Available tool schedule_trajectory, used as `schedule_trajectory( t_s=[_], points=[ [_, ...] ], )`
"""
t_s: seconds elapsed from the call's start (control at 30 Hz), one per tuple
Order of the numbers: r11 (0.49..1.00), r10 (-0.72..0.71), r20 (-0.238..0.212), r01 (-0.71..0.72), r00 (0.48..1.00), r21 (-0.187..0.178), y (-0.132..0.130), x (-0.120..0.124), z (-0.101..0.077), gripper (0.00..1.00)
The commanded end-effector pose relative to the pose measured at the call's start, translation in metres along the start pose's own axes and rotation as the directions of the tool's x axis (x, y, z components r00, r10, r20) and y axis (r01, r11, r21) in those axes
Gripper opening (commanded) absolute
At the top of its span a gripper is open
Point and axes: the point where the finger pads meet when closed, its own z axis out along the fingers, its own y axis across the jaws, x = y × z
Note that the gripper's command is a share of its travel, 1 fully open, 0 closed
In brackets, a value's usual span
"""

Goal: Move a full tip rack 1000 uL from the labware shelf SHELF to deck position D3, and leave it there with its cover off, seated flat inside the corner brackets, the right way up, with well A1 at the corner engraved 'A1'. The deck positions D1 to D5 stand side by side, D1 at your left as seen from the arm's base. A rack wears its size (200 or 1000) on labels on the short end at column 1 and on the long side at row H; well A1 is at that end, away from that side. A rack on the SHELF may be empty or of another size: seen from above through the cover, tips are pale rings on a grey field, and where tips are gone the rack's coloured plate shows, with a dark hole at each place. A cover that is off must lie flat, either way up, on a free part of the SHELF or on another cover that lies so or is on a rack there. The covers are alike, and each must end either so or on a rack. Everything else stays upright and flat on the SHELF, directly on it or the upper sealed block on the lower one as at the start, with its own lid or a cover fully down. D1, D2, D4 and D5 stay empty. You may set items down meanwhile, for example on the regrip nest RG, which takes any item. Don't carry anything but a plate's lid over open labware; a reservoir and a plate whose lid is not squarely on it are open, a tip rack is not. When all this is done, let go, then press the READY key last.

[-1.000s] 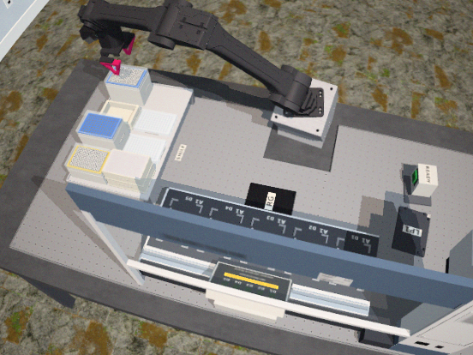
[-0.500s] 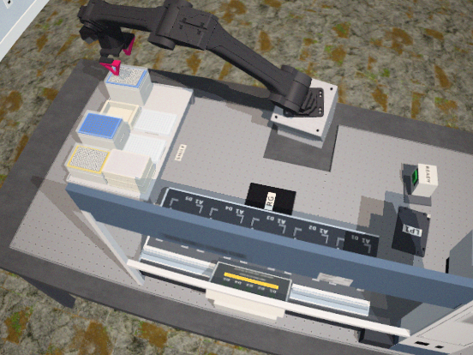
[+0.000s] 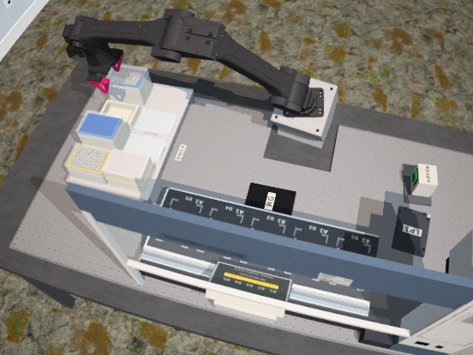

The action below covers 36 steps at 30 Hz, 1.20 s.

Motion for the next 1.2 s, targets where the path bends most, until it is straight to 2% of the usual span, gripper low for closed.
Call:
schedule_trajectory(
  t_s=[0.0,0.17,0.2,0.23,1.17],
  points=[
    [1.000,0.015,0.026,-0.016,1.000,0.004,0.016,-0.005,-0.009,1.00],
    [1.000,0.014,0.030,-0.014,0.999,0.003,0.041,-0.005,-0.013,1.00],
    [1.000,0.014,0.030,-0.014,0.999,0.002,0.041,-0.005,-0.013,1.00],
    [1.000,0.018,0.040,-0.018,0.999,0.004,0.029,-0.013,-0.016,1.00],
    [1.000,0.018,0.040,-0.018,0.999,0.004,0.029,-0.013,-0.016,1.00]
  ],
)
